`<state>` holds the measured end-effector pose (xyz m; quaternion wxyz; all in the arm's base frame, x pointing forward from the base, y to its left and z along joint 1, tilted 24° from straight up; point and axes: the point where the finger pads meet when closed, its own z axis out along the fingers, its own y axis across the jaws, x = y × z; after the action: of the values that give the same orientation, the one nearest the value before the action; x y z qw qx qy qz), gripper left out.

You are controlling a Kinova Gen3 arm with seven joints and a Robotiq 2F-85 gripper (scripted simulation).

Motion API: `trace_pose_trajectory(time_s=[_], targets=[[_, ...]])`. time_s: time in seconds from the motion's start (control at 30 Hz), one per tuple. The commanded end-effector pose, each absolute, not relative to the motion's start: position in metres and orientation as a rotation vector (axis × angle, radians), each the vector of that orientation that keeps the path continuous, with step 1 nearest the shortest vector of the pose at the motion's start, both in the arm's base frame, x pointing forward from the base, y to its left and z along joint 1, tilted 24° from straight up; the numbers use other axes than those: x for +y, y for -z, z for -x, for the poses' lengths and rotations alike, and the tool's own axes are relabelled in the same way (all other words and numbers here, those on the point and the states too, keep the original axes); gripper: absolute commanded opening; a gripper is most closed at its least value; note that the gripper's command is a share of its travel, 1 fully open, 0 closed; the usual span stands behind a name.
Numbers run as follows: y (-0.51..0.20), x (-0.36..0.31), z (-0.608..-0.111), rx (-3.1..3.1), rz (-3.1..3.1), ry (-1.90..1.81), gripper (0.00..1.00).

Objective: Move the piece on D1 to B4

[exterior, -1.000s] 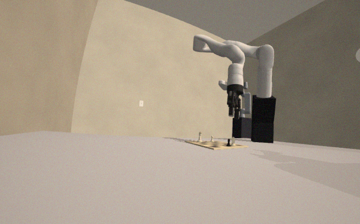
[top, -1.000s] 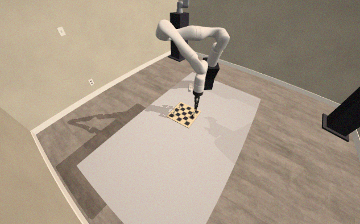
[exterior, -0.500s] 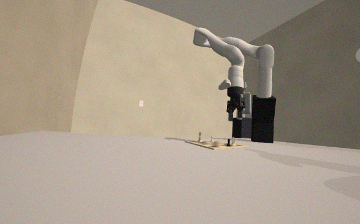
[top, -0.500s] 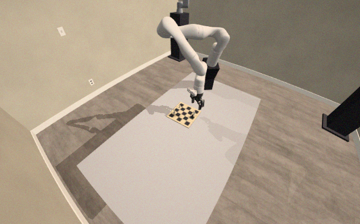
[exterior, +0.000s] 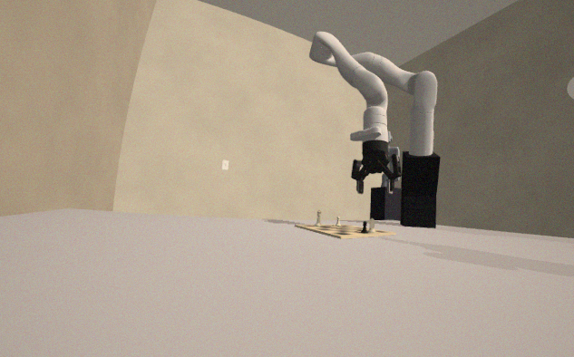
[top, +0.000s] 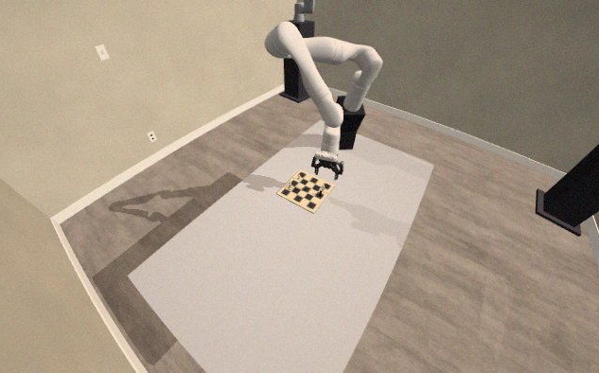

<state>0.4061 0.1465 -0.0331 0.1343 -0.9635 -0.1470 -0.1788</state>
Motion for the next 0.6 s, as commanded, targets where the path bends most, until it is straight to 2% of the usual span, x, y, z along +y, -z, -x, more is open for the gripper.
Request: trace_pose_trajectory(time_s=[0.0, 0.57], targets=[[0.0293, 0.1471, -0.4088, -0.460, 2.795, 0.535, 1.00], [0.0324, 0.1416, -0.4048, -1.077, 2.706, 0.581, 1.00]])
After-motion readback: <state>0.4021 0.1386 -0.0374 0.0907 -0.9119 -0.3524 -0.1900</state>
